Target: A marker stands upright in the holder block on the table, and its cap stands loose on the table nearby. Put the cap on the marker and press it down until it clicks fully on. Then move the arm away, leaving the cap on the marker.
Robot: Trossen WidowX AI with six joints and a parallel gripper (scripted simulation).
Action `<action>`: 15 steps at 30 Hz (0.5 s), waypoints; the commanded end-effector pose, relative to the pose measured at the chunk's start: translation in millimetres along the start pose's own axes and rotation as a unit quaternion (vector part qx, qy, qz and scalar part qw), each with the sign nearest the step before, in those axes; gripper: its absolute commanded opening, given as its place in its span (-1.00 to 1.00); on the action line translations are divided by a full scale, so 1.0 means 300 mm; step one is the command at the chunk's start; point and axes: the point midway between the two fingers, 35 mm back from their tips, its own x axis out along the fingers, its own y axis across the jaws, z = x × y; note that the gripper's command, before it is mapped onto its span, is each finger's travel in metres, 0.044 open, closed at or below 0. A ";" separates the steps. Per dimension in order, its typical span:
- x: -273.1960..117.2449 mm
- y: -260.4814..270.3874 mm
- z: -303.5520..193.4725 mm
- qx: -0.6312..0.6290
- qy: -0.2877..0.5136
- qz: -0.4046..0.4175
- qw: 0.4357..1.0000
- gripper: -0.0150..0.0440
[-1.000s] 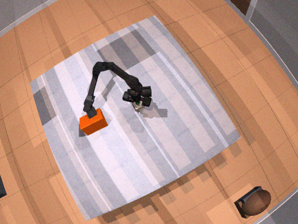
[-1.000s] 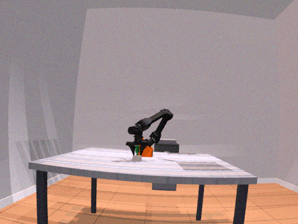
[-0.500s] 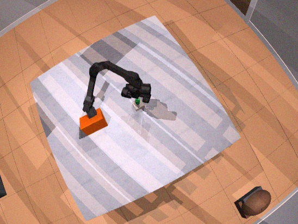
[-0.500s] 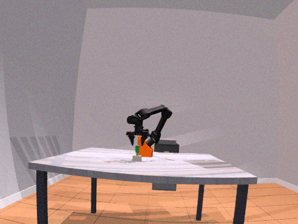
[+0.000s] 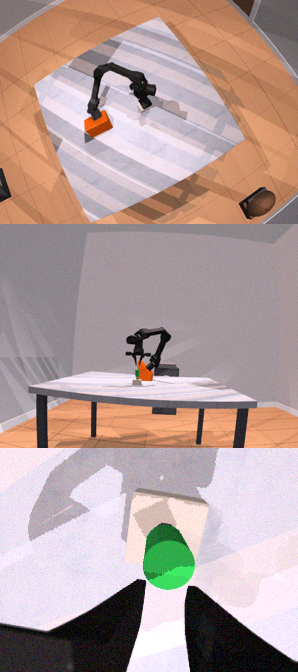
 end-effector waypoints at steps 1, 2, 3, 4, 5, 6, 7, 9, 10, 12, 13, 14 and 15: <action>-0.003 -0.005 0.001 0.024 0.004 -0.001 1.000 -0.49; -0.003 -0.005 0.001 0.024 0.004 -0.001 1.000 -0.49; -0.003 -0.005 0.001 0.024 0.004 -0.001 1.000 -0.49; -0.003 -0.005 0.001 0.024 0.004 -0.001 1.000 -0.49; -0.003 -0.005 0.001 0.024 0.004 -0.001 1.000 -0.49; -0.003 -0.005 0.001 0.024 0.004 -0.001 1.000 -0.49; -0.003 -0.005 0.001 0.024 0.004 -0.001 1.000 -0.49; -0.003 -0.005 0.001 0.024 0.004 -0.001 1.000 -0.49; -0.002 -0.005 0.001 0.024 0.004 -0.001 1.000 -0.49; 0.002 -0.005 0.001 0.024 0.004 -0.001 1.000 -0.49; 0.005 -0.005 0.001 0.024 0.004 -0.001 1.000 -0.49; 0.009 -0.005 0.001 0.024 0.004 -0.001 1.000 -0.49; 0.013 -0.005 0.001 0.024 0.004 -0.001 1.000 -0.49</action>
